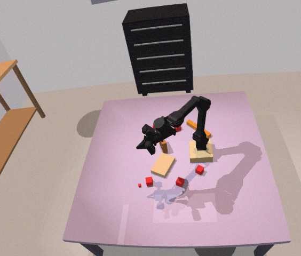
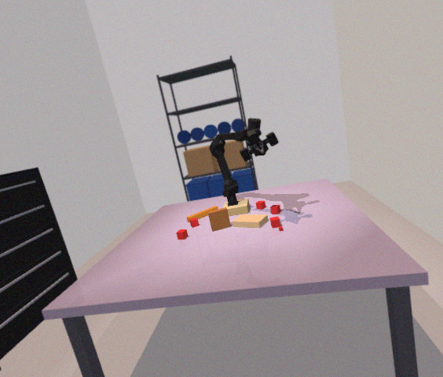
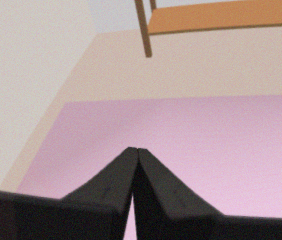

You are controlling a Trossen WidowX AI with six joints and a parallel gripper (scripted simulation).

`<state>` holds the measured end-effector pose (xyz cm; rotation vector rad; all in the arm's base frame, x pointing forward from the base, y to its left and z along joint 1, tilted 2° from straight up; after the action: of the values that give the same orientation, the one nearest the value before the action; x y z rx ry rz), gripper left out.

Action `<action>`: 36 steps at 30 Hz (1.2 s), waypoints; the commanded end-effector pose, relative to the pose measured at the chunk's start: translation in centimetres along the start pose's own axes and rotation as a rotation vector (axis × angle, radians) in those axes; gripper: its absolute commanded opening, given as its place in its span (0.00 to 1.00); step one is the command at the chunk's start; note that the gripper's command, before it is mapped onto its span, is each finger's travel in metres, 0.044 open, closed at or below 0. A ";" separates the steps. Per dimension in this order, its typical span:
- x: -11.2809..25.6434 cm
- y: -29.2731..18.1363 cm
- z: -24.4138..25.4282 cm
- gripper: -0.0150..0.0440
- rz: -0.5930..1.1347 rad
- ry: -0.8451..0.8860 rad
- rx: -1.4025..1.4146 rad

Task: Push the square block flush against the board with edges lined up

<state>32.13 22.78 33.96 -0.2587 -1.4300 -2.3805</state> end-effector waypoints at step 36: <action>4.8 -5.7 -32.8 0.25 0.968 -0.476 0.466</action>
<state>28.47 -3.14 16.80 -1.1169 -1.5953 -1.2858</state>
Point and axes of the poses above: the point midway between the two fingers, 35 mm back from their tips, its own x axis back along the fingers, its own z axis across the jaws, y = z × x, the point moved 1 cm from there along x, back along the fingers, and after that the axes turned 11 degrees about -x, right-handed, at the moved point
